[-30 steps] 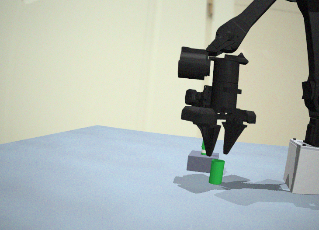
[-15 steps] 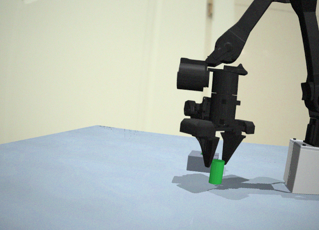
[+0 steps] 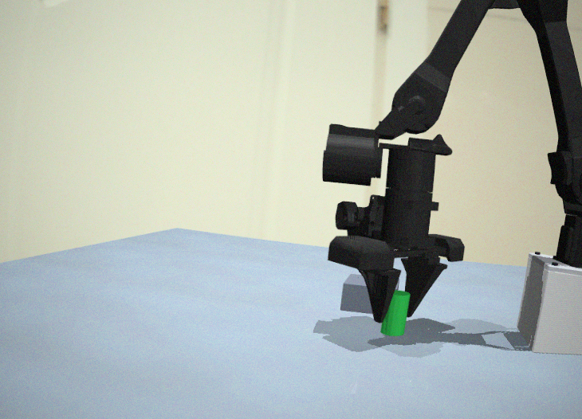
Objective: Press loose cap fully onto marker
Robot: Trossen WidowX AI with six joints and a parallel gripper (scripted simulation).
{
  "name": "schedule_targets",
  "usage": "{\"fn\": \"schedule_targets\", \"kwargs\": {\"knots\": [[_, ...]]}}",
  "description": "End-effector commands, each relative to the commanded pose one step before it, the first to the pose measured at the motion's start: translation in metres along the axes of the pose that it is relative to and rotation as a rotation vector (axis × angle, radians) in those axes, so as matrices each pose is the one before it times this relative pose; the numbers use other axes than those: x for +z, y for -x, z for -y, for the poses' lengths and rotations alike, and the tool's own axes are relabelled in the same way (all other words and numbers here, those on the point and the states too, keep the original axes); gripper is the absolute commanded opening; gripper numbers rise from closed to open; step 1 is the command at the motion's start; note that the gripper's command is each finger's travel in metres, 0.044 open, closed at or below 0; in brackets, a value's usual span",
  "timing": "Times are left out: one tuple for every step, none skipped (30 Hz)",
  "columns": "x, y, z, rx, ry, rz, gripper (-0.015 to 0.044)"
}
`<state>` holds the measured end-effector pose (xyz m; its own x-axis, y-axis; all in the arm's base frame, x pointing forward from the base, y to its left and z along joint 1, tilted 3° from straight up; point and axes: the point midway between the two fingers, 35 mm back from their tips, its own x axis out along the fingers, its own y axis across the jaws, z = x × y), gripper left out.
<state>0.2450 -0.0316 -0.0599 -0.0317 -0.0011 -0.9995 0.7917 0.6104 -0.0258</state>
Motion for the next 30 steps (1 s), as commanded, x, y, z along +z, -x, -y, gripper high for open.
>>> {"fn": "schedule_targets", "kwargs": {"knots": [[-0.00174,-0.00301,0.00085,0.00011,0.0018,-0.00464,0.0172],[0.00000,0.00000,0.00000,0.00000,0.0000,0.00000,0.0146],[0.00000,0.00000,0.00000,0.00000,0.0000,0.00000,0.0139],[0.00000,0.00000,0.00000,0.00000,0.0000,0.00000,0.0133],[0.00000,0.00000,0.00000,0.00000,0.0000,0.00000,0.0126],[0.00000,0.00000,0.00000,0.00000,0.0000,0.00000,0.0119],[0.00000,0.00000,0.00000,0.00000,0.0000,0.00000,0.0113],[0.00000,0.00000,0.00000,0.00000,0.0000,0.00000,0.0106],[-0.00014,0.00000,0.00025,-0.00002,0.0000,-0.00001,0.0099],[0.00000,0.00000,0.00000,0.00000,0.0000,0.00000,0.0093],[0.00000,0.00000,0.00000,0.00000,0.0000,0.00000,0.0086],[0.00043,0.00028,-0.00060,0.00232,0.0014,0.00143,0.0060],[0.00128,0.00084,-0.00180,0.00694,0.0042,0.00432,0.0034],[0.00214,0.00141,-0.00300,0.01152,0.0071,0.00725,0.0007],[0.00243,0.00179,-0.00336,0.01278,0.0079,0.00815,0.0000],[0.00020,0.00211,-0.00017,-0.00026,-0.0002,-0.00015,0.0000],[0.00000,0.00198,0.00009,-0.00122,-0.0008,-0.00077,0.0000],[-0.00001,0.00199,0.00011,-0.00123,-0.0008,-0.00077,0.0000],[-0.00003,0.00200,0.00012,-0.00123,-0.0008,-0.00077,0.0000],[-0.00004,0.00200,0.00014,-0.00123,-0.0008,-0.00077,0.0000],[-0.00006,0.00201,0.00015,-0.00123,-0.0008,-0.00077,0.0000],[-0.00008,0.00226,0.00019,-0.00138,-0.0009,-0.00087,0.0000],[-0.00010,0.00236,0.00022,-0.00144,-0.0009,-0.00090,0.0000],[-0.00012,0.00237,0.00024,-0.00144,-0.0009,-0.00090,0.0000],[-0.00014,0.00237,0.00026,-0.00144,-0.0009,-0.00090,0.0000],[-0.00016,0.00238,0.00028,-0.00144,-0.0009,-0.00090,0.0000],[-0.00018,0.00239,0.00030,-0.00144,-0.0009,-0.00090,0.0000],[-0.00020,0.00240,0.00032,-0.00145,-0.0009,-0.00090,0.0000],[-0.00022,0.00240,0.00034,-0.00145,-0.0009,-0.00091,0.0000],[-0.00024,0.00241,0.00036,-0.00145,-0.0009,-0.00091,0.0000]]}}
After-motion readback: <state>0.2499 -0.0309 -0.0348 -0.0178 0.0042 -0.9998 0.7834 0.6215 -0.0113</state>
